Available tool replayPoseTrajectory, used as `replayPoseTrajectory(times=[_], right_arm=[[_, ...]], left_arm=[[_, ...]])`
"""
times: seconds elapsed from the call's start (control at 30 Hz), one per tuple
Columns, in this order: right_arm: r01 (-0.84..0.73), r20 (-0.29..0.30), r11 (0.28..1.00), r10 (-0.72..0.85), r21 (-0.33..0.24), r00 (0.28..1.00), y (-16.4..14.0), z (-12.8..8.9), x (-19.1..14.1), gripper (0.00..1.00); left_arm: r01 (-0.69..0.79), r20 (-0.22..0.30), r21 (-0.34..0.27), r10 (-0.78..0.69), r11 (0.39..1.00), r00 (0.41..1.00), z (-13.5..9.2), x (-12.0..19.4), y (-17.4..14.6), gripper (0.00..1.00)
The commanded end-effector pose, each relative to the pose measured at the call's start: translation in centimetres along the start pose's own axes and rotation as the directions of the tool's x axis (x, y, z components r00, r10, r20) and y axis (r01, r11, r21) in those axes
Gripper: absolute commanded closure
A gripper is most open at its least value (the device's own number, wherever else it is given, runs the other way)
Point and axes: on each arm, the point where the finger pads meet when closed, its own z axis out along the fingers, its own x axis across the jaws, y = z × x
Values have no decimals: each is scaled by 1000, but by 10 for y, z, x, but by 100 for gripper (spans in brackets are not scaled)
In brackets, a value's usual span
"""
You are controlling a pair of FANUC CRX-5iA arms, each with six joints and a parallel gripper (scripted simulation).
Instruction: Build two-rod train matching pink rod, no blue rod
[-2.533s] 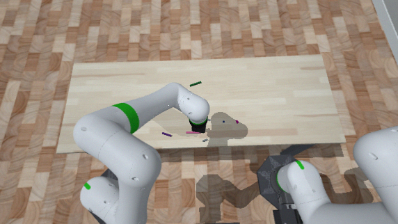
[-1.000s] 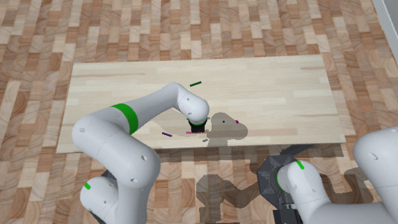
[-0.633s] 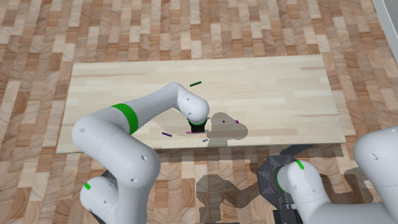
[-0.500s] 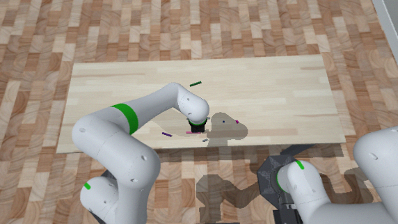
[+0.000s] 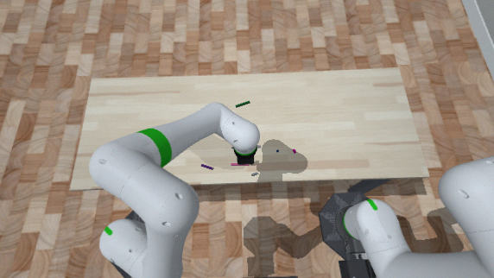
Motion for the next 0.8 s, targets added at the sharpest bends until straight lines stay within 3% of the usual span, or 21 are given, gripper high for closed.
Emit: replayPoseTrajectory(times=[0.0, 0.77], right_arm=[[0, 0, 1000, 0, -2, 1000, 0, -1, 0, 0], [0, 0, 1000, 0, -2, 1000, 0, -1, 0, 0]], left_arm=[[0, -2, 1, 0, 1000, 1000, -1, 1, -1, 0], [-15, -2, 1, 15, 1000, 1000, -1, 1, -1, 0]])
